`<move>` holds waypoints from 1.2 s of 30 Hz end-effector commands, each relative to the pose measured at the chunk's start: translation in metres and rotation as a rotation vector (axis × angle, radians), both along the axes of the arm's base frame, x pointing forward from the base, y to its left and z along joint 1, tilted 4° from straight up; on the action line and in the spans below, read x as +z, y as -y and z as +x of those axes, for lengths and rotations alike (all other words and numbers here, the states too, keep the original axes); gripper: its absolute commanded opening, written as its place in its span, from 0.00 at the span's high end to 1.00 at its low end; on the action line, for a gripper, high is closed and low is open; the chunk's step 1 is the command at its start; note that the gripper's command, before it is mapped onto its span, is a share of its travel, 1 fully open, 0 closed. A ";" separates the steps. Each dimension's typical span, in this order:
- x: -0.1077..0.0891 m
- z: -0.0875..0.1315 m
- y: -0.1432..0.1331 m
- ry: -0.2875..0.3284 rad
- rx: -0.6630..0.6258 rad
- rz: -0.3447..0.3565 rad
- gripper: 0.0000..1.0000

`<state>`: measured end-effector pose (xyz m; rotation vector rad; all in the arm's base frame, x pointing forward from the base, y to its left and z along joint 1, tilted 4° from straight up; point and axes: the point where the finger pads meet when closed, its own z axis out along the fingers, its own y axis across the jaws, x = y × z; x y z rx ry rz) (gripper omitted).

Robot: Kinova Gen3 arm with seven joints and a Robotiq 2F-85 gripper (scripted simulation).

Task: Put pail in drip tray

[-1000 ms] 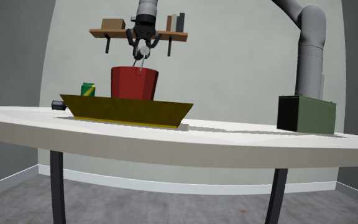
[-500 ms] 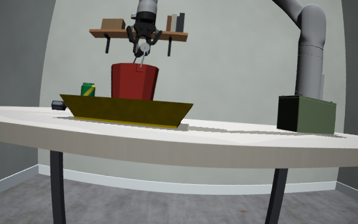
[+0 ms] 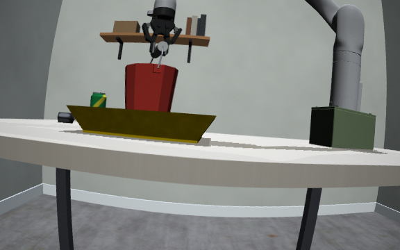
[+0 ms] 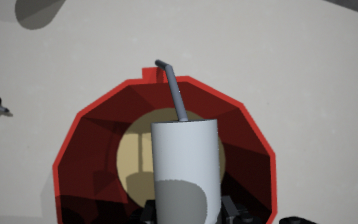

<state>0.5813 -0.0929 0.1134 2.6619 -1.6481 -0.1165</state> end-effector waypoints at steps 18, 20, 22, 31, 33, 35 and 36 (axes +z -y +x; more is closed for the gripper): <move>0.038 0.003 0.001 0.003 0.014 -0.002 0.90; 0.041 0.003 0.001 0.003 0.014 -0.002 0.90; 0.044 0.003 0.001 0.003 0.014 -0.002 0.90; 0.052 0.004 0.001 0.003 0.014 -0.002 0.90; 0.054 0.004 0.001 0.003 0.014 -0.002 0.90; 0.055 0.004 0.001 0.003 0.014 -0.002 0.90; 0.056 0.004 0.001 0.003 0.014 -0.002 0.90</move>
